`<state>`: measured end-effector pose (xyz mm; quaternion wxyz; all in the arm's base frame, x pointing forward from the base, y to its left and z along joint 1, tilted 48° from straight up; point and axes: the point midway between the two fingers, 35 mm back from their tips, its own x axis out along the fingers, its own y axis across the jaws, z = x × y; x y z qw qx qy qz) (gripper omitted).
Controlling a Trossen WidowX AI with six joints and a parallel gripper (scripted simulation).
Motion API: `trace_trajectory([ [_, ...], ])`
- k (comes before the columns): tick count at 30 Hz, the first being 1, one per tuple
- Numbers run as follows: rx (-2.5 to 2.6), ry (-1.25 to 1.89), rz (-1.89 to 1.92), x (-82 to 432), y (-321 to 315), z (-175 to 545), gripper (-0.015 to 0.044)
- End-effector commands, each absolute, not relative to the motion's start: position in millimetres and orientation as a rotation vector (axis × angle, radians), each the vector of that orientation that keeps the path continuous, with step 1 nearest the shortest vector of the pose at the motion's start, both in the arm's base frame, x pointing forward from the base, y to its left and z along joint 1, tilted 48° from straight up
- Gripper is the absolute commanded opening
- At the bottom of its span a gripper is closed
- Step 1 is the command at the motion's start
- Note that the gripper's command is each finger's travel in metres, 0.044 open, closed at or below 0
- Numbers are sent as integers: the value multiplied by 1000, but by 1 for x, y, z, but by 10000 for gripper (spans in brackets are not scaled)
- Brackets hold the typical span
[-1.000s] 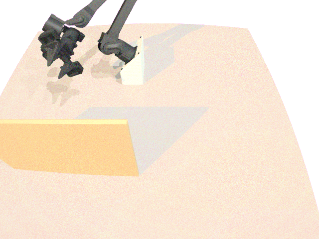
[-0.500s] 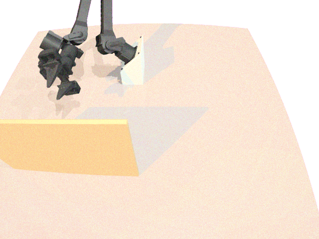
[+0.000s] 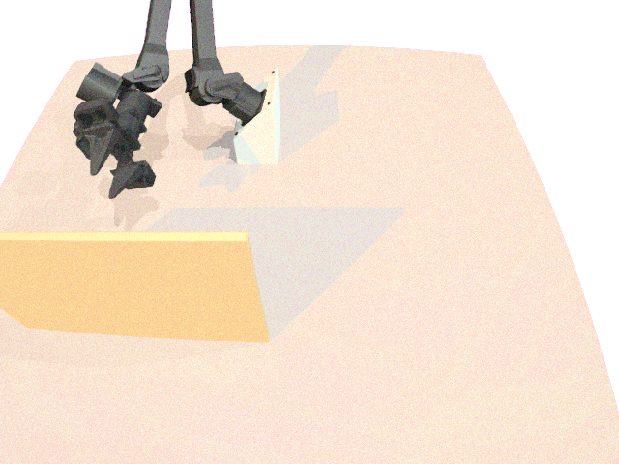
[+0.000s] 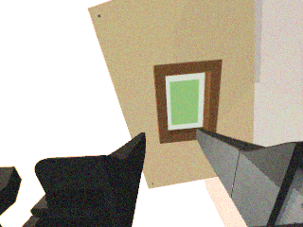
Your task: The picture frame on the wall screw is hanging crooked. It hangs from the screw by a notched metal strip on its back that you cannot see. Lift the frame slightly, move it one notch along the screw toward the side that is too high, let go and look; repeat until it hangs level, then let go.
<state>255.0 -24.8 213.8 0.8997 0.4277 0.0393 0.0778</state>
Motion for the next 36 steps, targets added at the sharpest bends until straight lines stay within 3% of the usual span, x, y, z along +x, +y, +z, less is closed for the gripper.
trace_trajectory([
  [1,879,74,160,259,-26,217,260],
  [13,881,72,161,333,-13,216,260],
  [36,881,72,161,340,-12,217,260],
])
